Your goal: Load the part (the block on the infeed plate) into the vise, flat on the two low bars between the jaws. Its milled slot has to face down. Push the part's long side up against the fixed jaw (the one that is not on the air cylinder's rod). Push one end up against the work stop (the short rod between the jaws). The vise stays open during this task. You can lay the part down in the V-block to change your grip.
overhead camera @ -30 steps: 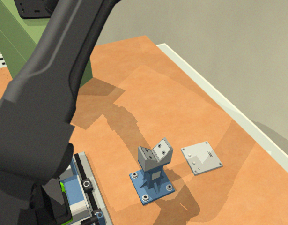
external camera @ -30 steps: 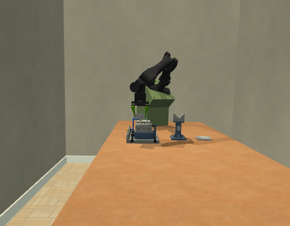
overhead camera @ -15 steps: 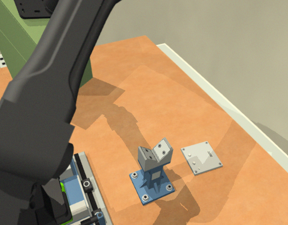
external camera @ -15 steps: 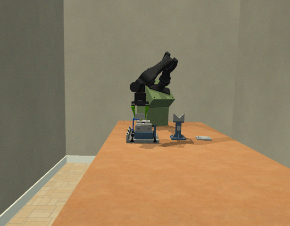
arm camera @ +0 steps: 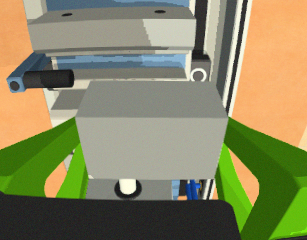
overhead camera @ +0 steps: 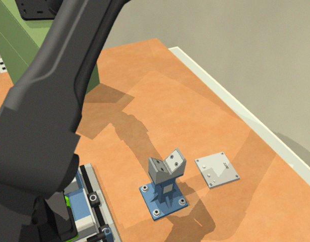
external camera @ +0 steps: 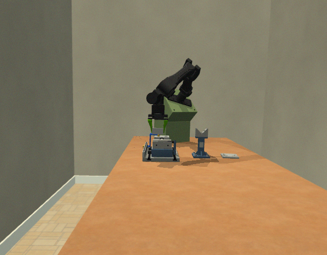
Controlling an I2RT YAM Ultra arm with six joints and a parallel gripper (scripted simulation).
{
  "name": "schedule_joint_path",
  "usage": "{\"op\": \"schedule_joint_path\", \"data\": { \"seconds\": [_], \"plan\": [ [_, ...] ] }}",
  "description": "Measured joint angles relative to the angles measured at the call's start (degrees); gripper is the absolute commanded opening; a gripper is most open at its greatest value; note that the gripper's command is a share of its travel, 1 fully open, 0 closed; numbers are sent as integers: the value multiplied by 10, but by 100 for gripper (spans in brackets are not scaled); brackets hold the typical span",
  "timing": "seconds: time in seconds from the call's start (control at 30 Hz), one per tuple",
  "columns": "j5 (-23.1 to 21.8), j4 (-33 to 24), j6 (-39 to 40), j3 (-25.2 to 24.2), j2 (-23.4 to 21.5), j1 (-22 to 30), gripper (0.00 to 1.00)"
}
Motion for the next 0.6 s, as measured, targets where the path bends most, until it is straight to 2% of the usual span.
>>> {"op": "schedule_joint_path", "data": {
  "seconds": [0.6],
  "plan": [
    [1,3,0,-5,0,2,0]
  ]
}}
